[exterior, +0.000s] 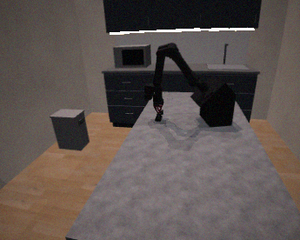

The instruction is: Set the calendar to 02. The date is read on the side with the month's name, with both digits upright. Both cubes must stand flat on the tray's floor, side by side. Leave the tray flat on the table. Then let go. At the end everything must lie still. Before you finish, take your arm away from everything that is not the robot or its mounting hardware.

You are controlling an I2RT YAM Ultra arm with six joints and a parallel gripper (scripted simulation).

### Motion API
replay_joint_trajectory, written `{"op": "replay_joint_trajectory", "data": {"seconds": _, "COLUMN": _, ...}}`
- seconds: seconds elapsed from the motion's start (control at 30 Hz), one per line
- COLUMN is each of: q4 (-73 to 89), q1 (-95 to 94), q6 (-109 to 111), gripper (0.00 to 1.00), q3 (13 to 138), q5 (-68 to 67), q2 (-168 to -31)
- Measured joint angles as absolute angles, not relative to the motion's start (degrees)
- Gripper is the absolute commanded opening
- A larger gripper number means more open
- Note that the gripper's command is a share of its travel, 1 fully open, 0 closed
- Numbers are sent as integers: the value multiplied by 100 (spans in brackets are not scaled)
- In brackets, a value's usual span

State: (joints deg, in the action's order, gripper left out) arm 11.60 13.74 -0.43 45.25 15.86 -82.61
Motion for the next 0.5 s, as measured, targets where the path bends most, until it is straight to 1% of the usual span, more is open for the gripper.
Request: {"op": "replay_joint_trajectory", "data": {"seconds": 0.5, "q4": 838, "q1": 1258, "q6": -113, "gripper": 47, "q3": 4541, "q5": 1533, "q2": -8672}}
